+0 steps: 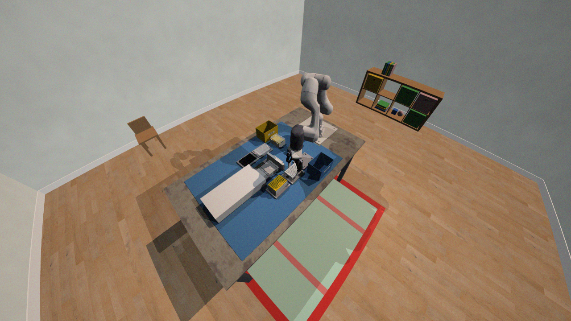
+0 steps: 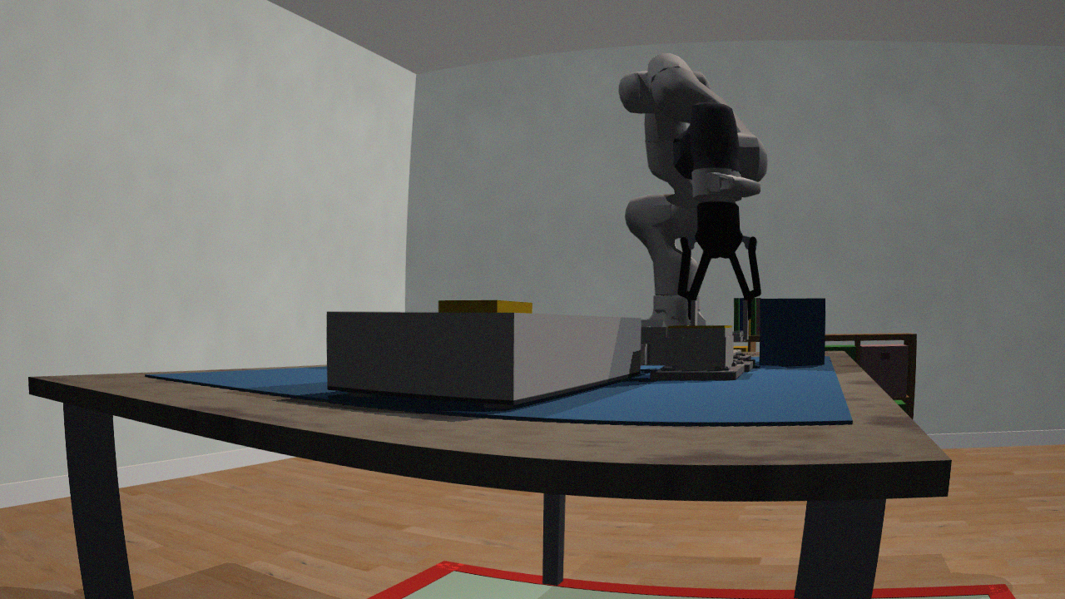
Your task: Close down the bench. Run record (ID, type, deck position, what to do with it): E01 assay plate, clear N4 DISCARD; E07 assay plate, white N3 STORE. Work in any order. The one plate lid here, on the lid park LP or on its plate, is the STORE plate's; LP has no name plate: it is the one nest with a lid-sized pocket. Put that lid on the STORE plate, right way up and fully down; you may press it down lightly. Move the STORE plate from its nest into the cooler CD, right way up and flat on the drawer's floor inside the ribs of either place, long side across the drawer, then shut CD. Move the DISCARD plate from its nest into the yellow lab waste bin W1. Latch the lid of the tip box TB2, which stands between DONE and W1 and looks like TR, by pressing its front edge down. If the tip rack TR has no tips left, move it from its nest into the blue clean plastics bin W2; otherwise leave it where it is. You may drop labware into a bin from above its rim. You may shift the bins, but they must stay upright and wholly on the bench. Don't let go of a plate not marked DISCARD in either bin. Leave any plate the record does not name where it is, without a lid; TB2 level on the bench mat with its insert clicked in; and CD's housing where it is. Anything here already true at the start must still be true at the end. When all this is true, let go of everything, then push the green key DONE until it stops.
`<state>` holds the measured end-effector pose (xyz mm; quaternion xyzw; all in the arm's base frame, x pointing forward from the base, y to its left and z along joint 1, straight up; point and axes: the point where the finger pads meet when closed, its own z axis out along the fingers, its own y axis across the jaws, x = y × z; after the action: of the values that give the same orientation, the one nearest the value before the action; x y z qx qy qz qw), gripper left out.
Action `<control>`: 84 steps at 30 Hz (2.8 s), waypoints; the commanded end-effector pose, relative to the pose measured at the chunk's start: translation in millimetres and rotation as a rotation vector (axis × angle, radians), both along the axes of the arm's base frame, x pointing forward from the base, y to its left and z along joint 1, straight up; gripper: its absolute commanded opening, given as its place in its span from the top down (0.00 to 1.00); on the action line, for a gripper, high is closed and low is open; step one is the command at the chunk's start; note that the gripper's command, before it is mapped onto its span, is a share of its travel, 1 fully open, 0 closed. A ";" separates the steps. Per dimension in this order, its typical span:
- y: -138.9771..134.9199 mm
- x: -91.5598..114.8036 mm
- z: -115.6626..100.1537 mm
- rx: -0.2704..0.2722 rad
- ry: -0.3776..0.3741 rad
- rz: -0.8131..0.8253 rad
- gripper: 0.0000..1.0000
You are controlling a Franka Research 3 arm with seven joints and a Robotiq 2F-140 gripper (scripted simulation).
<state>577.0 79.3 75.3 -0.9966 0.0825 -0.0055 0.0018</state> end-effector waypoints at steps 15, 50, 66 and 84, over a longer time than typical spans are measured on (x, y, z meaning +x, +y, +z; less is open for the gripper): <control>-0.7 -0.5 22.6 0.000 0.003 0.005 1.00; -0.9 -0.8 63.9 0.000 0.003 0.005 1.00; -0.9 -1.0 82.6 0.000 0.003 0.005 1.00; -1.0 -1.0 91.3 0.000 0.003 0.005 1.00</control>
<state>575.6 78.6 164.1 -0.9967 0.0815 -0.0035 0.0013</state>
